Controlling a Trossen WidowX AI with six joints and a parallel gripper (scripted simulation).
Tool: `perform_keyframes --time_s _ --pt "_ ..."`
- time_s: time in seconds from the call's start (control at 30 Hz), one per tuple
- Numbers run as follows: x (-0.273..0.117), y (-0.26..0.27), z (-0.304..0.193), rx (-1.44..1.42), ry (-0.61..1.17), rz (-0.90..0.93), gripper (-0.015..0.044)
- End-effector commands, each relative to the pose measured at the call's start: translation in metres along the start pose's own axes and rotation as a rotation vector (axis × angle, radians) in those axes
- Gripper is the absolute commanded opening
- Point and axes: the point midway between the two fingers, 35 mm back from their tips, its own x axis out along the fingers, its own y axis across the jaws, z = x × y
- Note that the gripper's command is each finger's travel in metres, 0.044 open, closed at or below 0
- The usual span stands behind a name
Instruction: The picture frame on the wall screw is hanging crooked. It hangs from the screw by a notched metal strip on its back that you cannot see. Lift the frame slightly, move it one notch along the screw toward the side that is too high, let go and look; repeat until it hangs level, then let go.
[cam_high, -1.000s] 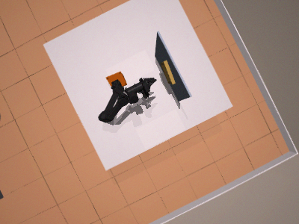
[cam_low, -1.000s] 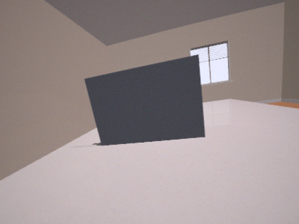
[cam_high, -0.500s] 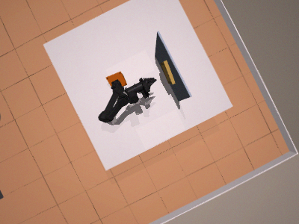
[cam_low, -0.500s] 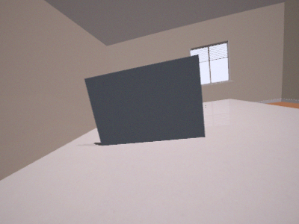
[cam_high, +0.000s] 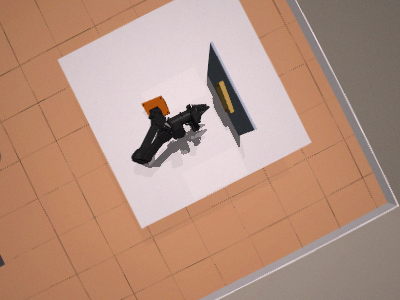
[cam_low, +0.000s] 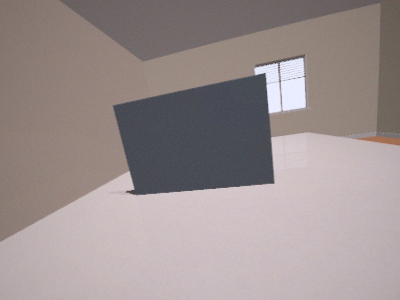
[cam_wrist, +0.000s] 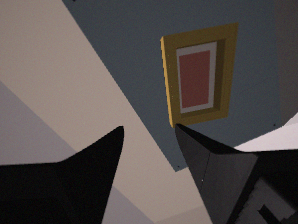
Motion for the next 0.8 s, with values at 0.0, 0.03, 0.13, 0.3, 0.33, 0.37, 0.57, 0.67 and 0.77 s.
perform_keyframes --time_s 0.0,0.03,0.13,0.3,0.33,0.37,0.57,0.67,0.77 --pt "0.0 0.0 0.001 0.004 -0.003 -0.002 0.026" --pt "0.0 0.0 0.001 0.004 -0.003 -0.002 0.026" --pt "0.0 0.0 0.001 0.004 -0.003 -0.002 0.026" --pt "0.0 0.0 0.001 0.004 -0.003 -0.002 0.026" --pt "0.0 -0.001 0.001 -0.004 0.0 0.0 0.026" --pt "0.001 -0.005 0.002 -0.016 0.0 0.0 0.026" --pt "0.001 -0.049 0.018 -0.151 -0.005 0.002 0.026" --pt "0.001 -0.051 0.019 -0.155 -0.005 0.002 0.026" --pt "0.001 -0.051 0.019 -0.155 -0.005 0.002 0.026"
